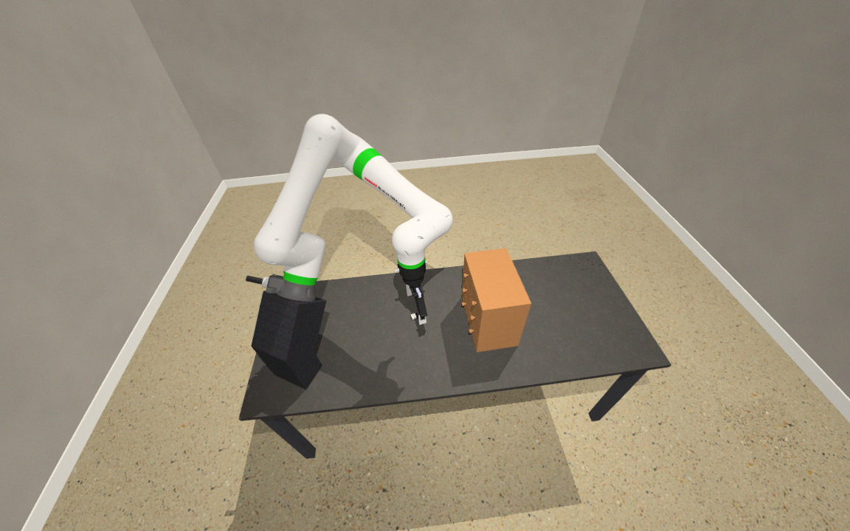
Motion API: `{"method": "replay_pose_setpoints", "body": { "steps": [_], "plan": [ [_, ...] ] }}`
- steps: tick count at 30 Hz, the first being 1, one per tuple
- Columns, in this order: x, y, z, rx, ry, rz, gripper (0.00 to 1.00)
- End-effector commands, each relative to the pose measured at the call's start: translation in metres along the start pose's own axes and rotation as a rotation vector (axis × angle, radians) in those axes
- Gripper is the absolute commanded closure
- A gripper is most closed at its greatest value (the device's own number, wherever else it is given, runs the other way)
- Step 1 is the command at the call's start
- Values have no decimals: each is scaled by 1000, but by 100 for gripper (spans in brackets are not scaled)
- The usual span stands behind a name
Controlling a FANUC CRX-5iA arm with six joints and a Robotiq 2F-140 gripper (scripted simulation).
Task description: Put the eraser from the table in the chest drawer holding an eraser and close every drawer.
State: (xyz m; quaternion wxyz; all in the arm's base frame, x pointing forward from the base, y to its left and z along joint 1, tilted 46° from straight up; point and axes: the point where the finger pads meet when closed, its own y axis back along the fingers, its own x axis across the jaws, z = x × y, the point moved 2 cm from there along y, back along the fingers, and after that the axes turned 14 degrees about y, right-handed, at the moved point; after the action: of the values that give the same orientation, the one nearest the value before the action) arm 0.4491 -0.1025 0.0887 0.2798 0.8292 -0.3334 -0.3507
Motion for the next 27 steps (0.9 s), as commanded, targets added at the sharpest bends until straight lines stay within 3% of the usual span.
{"method": "replay_pose_setpoints", "body": {
  "steps": [1,27],
  "plan": [
    [0,-7,0,0,-86,0,0],
    [0,-17,-1,0,-210,0,0]
  ]
}}
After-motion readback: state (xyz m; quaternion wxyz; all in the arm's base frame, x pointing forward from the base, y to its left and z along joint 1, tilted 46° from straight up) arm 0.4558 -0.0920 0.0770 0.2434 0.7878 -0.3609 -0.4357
